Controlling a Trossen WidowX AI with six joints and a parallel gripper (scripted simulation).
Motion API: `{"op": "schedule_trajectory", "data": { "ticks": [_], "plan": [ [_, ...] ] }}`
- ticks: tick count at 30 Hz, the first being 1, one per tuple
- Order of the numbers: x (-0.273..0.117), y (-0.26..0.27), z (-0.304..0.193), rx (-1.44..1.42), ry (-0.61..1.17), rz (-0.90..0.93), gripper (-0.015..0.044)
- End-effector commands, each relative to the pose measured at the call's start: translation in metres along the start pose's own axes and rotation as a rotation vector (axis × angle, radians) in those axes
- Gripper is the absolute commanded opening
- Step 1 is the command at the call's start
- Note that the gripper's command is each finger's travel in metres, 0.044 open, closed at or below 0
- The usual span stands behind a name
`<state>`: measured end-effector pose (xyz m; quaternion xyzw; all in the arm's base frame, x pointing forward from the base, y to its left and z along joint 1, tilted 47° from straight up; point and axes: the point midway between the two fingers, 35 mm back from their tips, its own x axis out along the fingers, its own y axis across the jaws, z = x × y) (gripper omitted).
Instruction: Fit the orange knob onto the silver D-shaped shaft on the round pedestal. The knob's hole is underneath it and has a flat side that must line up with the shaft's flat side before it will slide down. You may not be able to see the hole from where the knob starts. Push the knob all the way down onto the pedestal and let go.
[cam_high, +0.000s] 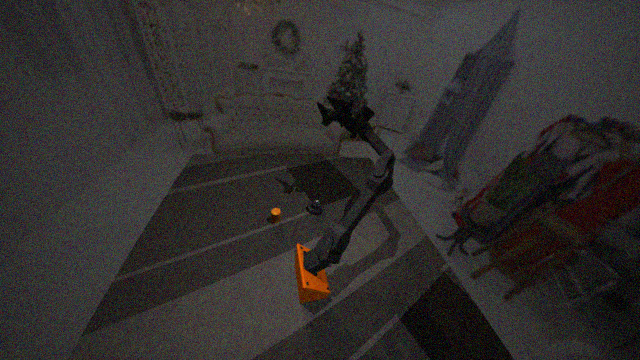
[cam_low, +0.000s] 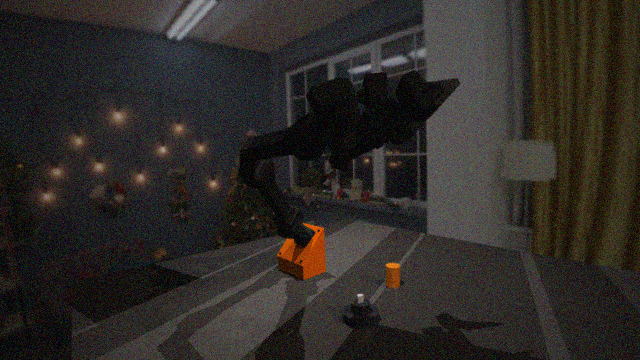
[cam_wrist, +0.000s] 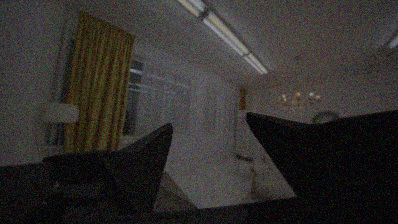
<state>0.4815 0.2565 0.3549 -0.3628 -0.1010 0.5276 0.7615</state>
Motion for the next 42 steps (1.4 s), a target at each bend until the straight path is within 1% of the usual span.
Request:
{"op": "schedule_trajectory", "data": {
  "ticks": [1,2,6,10,13,19,23,28,32,36,38,42],
  "plan": [
    [0.0,0.0,0.0,0.0,0.0,0.0,0.0426],
    [0.001,0.001,-0.001,0.004,0.004,0.002,0.044],
    [0.018,0.024,-0.024,0.097,0.095,0.04,0.044],
    [0.043,0.075,-0.065,0.245,0.28,0.118,0.044],
    [0.053,0.112,-0.091,0.317,0.414,0.173,0.044],
    [0.056,0.204,-0.144,0.411,0.753,0.308,0.044],
    [0.04,0.264,-0.171,0.413,0.996,0.402,0.044],
    [0.003,0.33,-0.194,0.331,1.309,0.518,0.044],
    [-0.037,0.369,-0.204,0.191,1.547,0.601,0.044],
    [-0.084,0.395,-0.208,-0.054,1.791,0.679,0.044],
    [-0.096,0.398,-0.207,-0.142,1.852,0.698,0.044],
    [-0.098,0.399,-0.207,-0.154,1.859,0.7,0.044]
  ]
}}
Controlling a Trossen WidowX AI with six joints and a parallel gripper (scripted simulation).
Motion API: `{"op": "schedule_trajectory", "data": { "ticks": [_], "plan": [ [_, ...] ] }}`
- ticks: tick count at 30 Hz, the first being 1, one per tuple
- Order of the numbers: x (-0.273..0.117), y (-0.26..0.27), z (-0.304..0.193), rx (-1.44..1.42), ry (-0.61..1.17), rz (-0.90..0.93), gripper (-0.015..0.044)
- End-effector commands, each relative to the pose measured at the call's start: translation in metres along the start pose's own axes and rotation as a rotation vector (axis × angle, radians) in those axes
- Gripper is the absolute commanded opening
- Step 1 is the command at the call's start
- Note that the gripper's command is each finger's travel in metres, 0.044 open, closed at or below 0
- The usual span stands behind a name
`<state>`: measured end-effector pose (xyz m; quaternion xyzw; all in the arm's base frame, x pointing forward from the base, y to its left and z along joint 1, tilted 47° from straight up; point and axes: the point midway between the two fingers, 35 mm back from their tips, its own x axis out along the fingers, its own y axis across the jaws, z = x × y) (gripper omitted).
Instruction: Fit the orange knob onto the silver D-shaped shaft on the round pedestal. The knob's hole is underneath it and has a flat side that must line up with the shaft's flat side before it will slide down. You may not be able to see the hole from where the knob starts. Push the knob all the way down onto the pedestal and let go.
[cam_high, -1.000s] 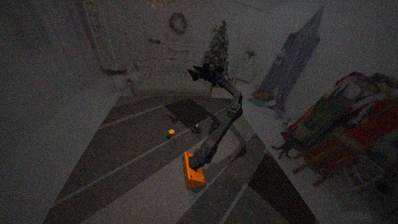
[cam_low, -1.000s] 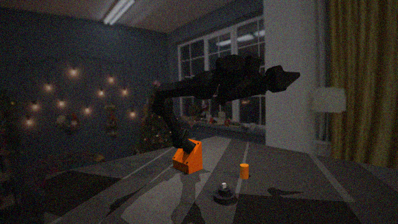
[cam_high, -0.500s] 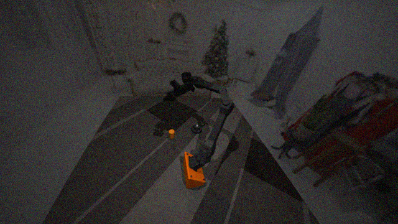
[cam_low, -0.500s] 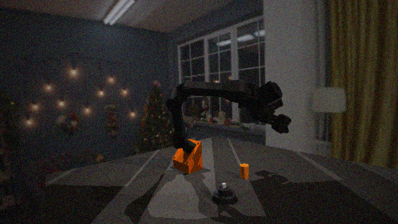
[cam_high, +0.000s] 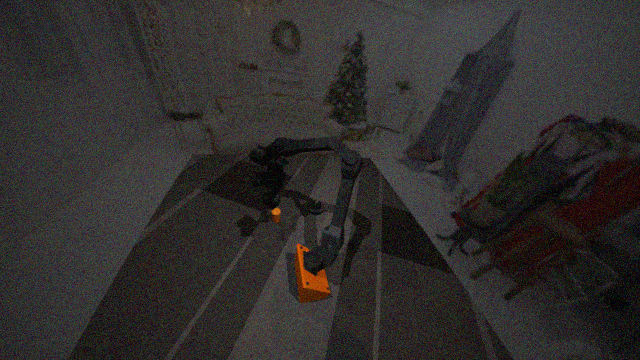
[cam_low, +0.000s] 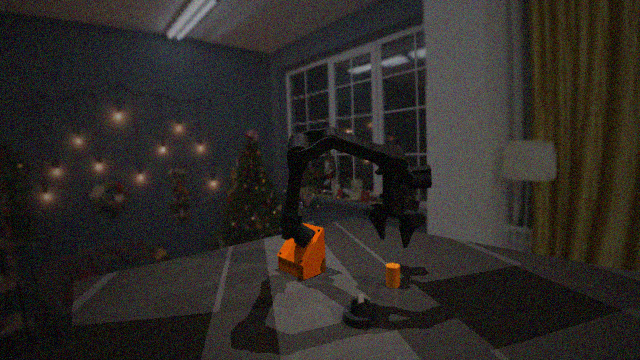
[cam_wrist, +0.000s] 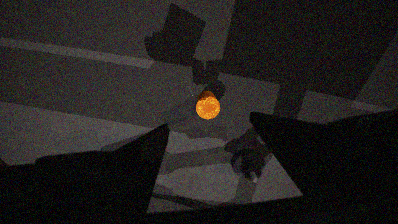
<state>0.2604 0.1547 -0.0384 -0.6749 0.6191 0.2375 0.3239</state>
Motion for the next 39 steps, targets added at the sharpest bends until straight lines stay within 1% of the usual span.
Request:
{"op": "schedule_trajectory", "data": {
  "ticks": [1,4,7,12,14,20,39],
  "plan": [
    [0.0,0.0,-0.006,-0.005,0.039,-0.03,0.044],
    [0.002,0.0,-0.006,-0.005,0.039,-0.03,0.044],
    [0.032,-0.001,-0.008,-0.004,0.04,-0.031,0.044],
    [0.036,-0.001,-0.008,-0.004,0.041,-0.031,0.044],
    [0.048,-0.002,-0.006,-0.004,0.041,-0.031,0.044],
    [0.052,-0.002,-0.006,-0.004,0.041,-0.031,0.044],
    [0.083,-0.004,-0.007,-0.004,0.04,-0.032,0.044]
  ]
}}
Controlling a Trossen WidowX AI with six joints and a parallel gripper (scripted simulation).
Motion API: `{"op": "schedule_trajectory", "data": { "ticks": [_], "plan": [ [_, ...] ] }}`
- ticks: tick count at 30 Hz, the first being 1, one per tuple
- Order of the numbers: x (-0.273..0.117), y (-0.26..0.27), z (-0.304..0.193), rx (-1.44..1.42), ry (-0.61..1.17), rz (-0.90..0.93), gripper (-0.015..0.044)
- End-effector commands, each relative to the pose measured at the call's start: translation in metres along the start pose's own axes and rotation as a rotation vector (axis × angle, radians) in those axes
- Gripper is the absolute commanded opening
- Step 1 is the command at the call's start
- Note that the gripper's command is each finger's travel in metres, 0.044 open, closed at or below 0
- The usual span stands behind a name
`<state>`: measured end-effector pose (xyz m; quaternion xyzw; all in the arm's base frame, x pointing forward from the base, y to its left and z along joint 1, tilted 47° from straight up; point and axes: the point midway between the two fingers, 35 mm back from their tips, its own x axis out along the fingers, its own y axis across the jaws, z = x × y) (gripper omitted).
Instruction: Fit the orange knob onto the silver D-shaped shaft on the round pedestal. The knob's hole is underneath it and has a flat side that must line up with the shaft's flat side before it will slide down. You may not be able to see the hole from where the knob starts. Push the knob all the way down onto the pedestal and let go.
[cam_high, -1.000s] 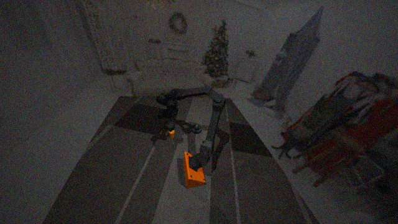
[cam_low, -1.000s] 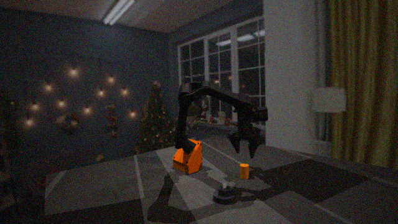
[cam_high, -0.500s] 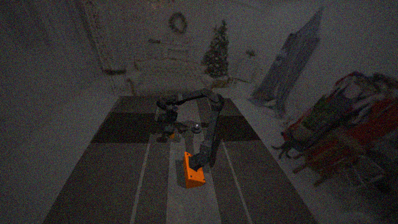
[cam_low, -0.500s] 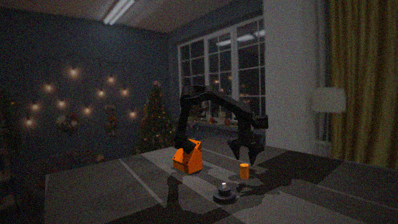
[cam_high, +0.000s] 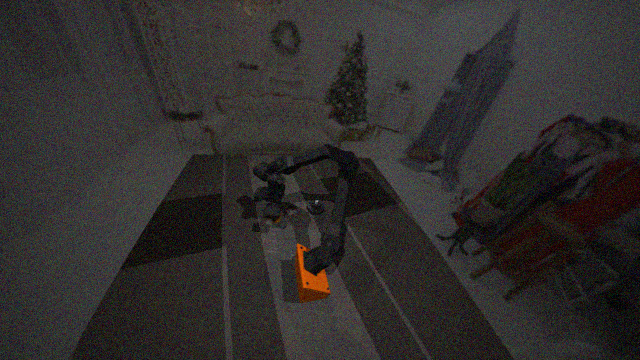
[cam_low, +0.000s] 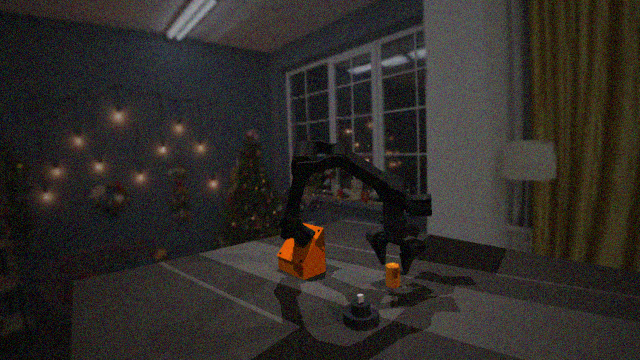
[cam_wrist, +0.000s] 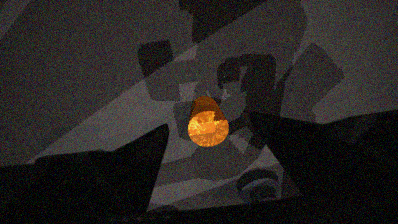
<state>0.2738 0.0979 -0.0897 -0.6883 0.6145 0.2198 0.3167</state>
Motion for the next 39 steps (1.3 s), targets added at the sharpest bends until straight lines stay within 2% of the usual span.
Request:
{"op": "schedule_trajectory", "data": {
  "ticks": [1,23,33,39],
  "plan": [
    [0.008,0.0,-0.001,-0.006,0.004,-0.001,0.044],
    [0.04,0.002,-0.003,-0.005,0.008,-0.001,0.044],
    [0.04,0.002,-0.003,-0.005,0.008,-0.001,0.0177],
    [0.04,0.002,-0.003,-0.005,0.008,-0.001,0.0138]
  ]
}}
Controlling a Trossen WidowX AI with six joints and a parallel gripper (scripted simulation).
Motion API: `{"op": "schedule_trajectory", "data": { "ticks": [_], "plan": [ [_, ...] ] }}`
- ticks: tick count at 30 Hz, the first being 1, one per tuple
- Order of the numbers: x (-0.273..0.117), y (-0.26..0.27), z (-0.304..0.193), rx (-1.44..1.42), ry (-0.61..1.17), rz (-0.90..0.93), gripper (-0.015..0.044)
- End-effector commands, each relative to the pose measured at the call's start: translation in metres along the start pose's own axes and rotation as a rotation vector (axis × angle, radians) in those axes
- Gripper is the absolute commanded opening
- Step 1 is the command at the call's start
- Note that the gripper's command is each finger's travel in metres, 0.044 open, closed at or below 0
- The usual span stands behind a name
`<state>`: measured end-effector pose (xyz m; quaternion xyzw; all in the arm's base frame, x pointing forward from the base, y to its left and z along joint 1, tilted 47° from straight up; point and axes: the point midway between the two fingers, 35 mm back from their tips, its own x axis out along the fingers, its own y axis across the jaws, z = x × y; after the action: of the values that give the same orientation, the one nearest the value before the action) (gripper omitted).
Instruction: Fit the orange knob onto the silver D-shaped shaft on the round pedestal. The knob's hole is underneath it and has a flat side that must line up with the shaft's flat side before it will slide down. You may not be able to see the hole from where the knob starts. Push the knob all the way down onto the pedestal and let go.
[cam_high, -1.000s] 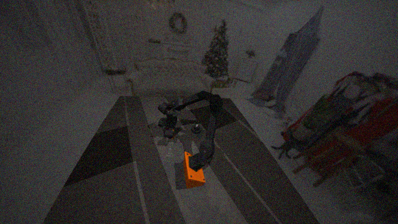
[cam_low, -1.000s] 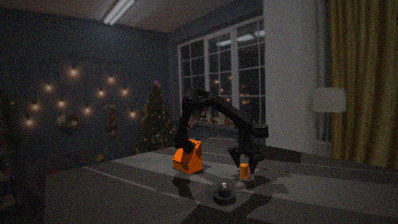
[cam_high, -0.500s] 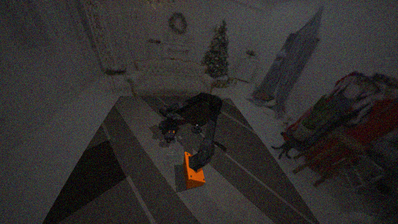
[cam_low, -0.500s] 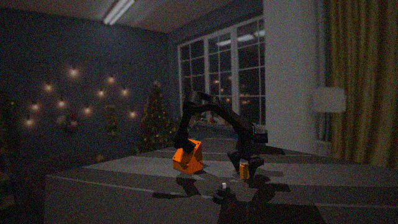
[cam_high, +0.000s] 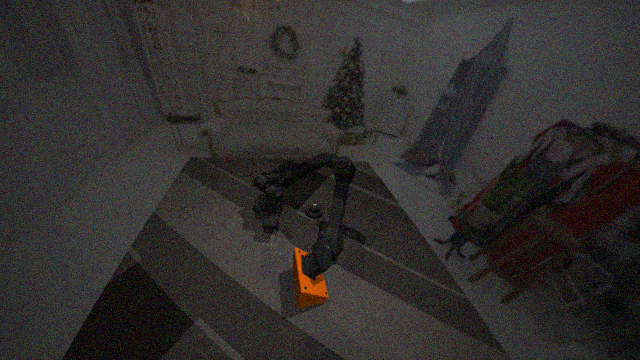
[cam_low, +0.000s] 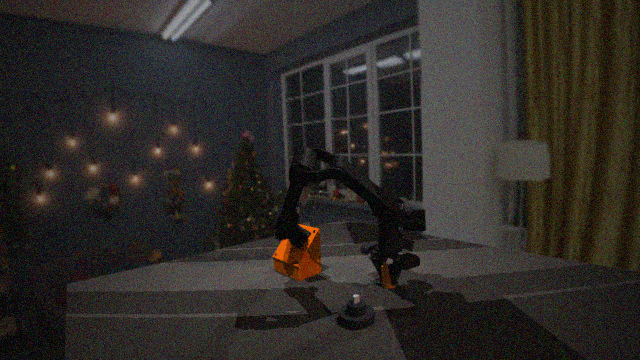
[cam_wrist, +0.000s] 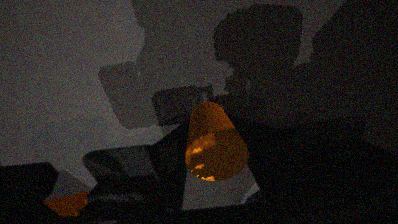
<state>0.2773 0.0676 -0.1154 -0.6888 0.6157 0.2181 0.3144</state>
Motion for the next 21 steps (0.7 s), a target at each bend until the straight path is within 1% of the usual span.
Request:
{"op": "schedule_trajectory", "data": {
  "ticks": [1,3,5,6,21],
  "plan": [
    [0.0,0.0,0.0,-0.004,0.002,-0.002,0.0111],
    [-0.004,-0.001,0.001,-0.005,0.001,-0.002,0.0059],
    [-0.017,-0.003,0.003,-0.005,-0.003,-0.003,0.0006],
    [-0.024,-0.004,0.004,-0.005,-0.004,-0.002,0.0],
    [-0.136,-0.001,0.001,-0.006,-0.005,0.0,0.0]
  ]
}}
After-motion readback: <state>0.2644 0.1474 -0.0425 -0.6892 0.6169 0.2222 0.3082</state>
